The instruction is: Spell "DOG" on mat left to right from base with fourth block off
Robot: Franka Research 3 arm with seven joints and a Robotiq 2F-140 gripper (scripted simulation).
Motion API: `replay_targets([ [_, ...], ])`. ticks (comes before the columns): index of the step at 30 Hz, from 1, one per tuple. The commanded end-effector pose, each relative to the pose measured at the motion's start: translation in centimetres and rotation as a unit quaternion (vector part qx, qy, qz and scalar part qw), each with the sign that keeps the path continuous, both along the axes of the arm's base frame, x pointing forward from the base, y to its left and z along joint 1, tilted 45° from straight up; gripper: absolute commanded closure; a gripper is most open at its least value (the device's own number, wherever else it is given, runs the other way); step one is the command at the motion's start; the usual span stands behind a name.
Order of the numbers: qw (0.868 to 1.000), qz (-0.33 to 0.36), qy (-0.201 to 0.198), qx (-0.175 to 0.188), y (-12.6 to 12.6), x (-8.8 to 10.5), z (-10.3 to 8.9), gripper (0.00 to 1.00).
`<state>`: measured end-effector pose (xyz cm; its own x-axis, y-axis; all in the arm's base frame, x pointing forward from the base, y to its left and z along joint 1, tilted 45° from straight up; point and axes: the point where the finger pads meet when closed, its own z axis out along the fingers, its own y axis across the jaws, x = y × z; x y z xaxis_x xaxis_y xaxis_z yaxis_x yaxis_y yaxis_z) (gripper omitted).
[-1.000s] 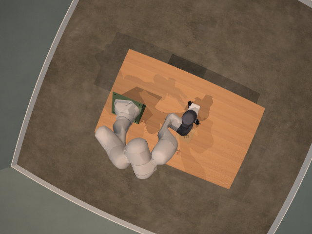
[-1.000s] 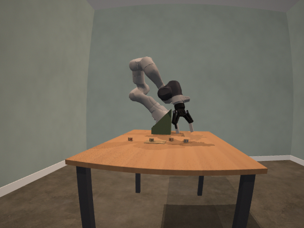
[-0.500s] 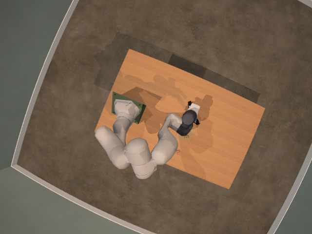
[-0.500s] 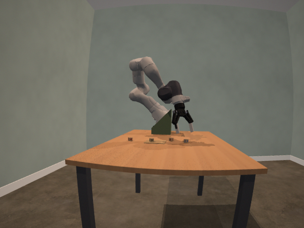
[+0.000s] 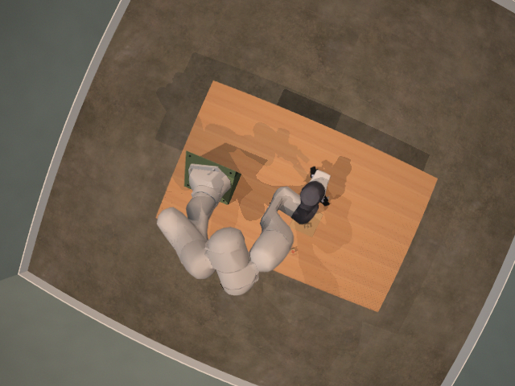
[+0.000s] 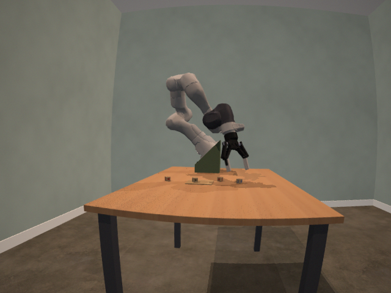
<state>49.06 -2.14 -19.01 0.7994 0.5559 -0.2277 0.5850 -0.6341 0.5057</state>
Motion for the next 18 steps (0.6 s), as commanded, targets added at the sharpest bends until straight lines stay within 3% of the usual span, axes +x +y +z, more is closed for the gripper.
replay_targets([
  [1, 1.000, 0.005, 0.001, 0.002, 0.2, 0.1, 0.0, 0.00],
  [11, 1.000, -0.003, -0.005, 0.002, 0.2, 0.7, 0.4, 0.00],
  [14, 0.999, -0.033, -0.026, 0.003, 0.3, 2.6, 2.2, 0.00],
  [18, 0.993, -0.101, -0.069, 0.007, 0.1, 6.3, 6.3, 0.00],
])
